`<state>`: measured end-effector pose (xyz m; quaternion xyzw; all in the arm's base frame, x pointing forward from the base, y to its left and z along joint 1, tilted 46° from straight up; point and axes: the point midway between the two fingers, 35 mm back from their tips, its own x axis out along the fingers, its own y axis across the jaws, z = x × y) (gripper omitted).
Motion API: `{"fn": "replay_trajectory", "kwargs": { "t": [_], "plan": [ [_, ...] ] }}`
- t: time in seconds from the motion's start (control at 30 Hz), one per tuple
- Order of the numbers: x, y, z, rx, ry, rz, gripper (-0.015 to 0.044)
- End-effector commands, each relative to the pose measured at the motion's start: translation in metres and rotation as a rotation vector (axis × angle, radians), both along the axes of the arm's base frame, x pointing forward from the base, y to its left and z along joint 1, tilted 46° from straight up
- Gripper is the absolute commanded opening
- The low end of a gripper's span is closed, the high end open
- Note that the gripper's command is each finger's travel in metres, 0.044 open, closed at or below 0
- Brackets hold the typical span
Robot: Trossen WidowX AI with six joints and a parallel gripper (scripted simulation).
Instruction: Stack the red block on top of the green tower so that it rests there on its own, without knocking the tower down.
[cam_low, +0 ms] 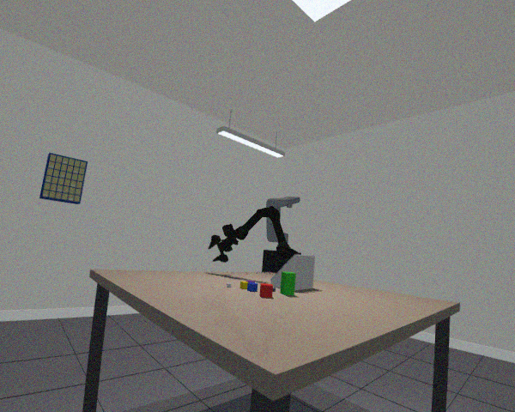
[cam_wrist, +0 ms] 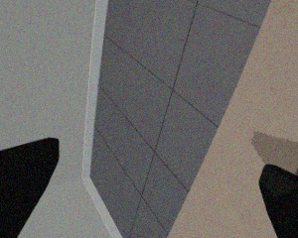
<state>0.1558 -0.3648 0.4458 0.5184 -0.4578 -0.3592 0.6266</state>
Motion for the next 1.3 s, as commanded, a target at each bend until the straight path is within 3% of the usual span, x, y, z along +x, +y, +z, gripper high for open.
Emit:
{"fn": "replay_trajectory", "kwargs": {
  "t": [0.0, 0.27, 0.4, 0.67, 0.97, 1.27],
  "plan": [
    [0.049, -0.002, -0.028, 0.095, 0.069, 0.084, 0.044],
    [0.136, 0.018, -0.081, 0.238, 0.212, 0.247, 0.044],
    [0.161, 0.047, -0.078, 0.223, 0.213, 0.313, 0.044],
    [0.215, 0.077, -0.126, 0.337, 0.352, 0.4, 0.044],
    [0.284, 0.148, -0.208, 0.474, 0.645, 0.521, 0.044],
    [0.317, 0.239, -0.285, 0.534, 0.972, 0.609, 0.044]
  ]
}}
